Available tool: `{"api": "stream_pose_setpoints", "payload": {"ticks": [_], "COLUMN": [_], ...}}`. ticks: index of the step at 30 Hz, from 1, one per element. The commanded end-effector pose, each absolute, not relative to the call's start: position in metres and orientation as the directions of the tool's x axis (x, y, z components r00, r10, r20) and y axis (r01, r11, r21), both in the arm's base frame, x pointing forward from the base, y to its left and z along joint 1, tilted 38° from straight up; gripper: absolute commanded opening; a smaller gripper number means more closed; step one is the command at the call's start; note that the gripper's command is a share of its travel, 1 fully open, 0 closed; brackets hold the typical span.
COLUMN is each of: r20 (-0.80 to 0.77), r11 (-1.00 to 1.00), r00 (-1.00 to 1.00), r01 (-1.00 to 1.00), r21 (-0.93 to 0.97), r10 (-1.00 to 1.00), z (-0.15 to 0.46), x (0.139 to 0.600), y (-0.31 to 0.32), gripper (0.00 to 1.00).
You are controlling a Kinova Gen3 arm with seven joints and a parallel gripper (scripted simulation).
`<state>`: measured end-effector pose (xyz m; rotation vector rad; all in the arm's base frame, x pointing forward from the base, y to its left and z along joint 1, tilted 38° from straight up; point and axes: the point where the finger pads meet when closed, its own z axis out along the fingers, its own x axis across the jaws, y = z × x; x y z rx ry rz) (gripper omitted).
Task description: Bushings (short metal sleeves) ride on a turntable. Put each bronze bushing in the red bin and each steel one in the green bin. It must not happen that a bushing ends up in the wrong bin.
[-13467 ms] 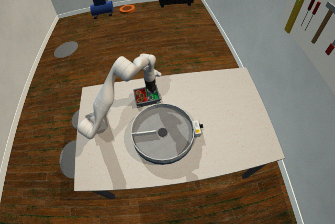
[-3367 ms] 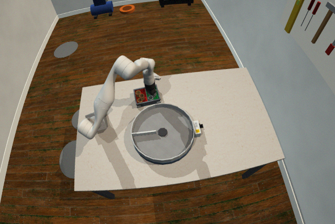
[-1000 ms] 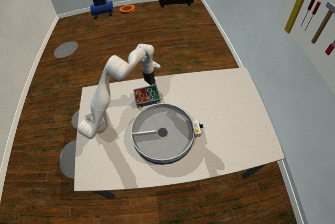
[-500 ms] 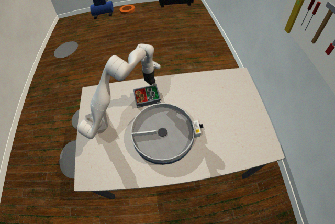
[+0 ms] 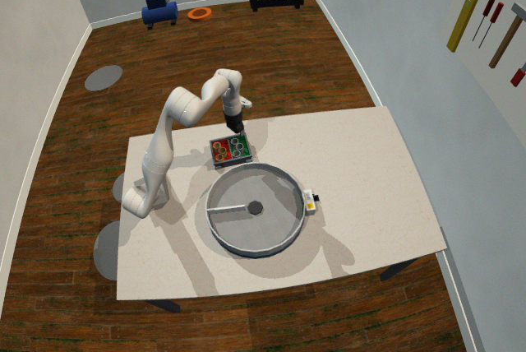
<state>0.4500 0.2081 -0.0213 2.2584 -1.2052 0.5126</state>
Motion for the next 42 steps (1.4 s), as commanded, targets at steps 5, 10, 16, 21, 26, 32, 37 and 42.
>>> {"api": "stream_pose_setpoints", "payload": {"ticks": [5, 10, 16, 21, 26, 32, 37, 42], "r20": [0.55, 0.55, 0.55, 0.55, 0.55, 0.55, 0.55, 0.55], "r11": [-0.467, -0.467, -0.467, -0.467, -0.467, -0.467, -0.467, -0.467], "r00": [0.531, 0.531, 0.531, 0.531, 0.531, 0.531, 0.531, 0.531], "r01": [-0.843, -0.843, -0.843, -0.843, -0.843, -0.843, -0.843, -0.843], "r21": [0.267, 0.267, 0.267, 0.267, 0.267, 0.267, 0.267, 0.267], "r10": [-0.645, -0.645, -0.645, -0.645, -0.645, -0.645, -0.645, -0.645], "z": [-0.0206, -0.0206, -0.0206, -0.0206, -0.0206, -0.0206, -0.0206, -0.0206], "x": [0.4503, 0.4503, 0.4503, 0.4503, 0.4503, 0.4503, 0.4503, 0.4503], "y": [0.2092, 0.2092, 0.2092, 0.2092, 0.2092, 0.2092, 0.2092, 0.2092], "gripper": [0.47, 0.47, 0.47, 0.47, 1.0, 1.0, 1.0, 1.0]}}
